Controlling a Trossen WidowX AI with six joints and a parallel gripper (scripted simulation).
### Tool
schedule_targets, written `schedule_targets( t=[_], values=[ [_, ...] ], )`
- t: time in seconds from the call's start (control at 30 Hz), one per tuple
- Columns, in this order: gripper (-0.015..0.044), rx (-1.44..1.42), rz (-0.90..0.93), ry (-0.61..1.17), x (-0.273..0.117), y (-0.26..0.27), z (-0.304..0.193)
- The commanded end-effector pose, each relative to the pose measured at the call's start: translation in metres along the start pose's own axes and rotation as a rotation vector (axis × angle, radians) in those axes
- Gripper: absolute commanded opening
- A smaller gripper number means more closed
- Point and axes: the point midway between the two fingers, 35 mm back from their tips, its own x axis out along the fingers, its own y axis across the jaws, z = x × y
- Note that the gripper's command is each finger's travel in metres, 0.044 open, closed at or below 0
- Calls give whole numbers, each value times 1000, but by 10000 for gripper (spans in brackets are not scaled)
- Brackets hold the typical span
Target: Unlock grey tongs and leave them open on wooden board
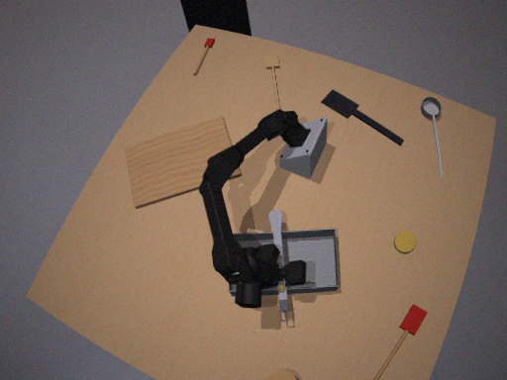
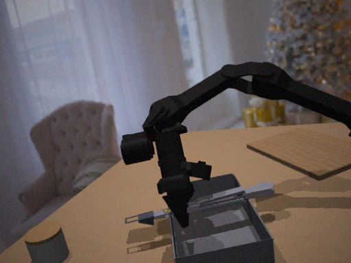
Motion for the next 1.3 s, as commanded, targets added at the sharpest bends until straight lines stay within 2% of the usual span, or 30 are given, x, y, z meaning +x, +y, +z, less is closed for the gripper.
schedule_targets(
  t=[0.0, 0.47, 0.7, 0.9, 1.27],
  values=[
    [129, -1, 1, 3, -1, 0, 0],
    [35, -1, 1, 3, -1, 0, 0],
    [-148, -11, -3, 6, -9, -4, -1],
    [-150, -92, -34, 22, -65, -35, 3],
    [-150, -96, -35, 23, -68, -37, 4]
  ],
)
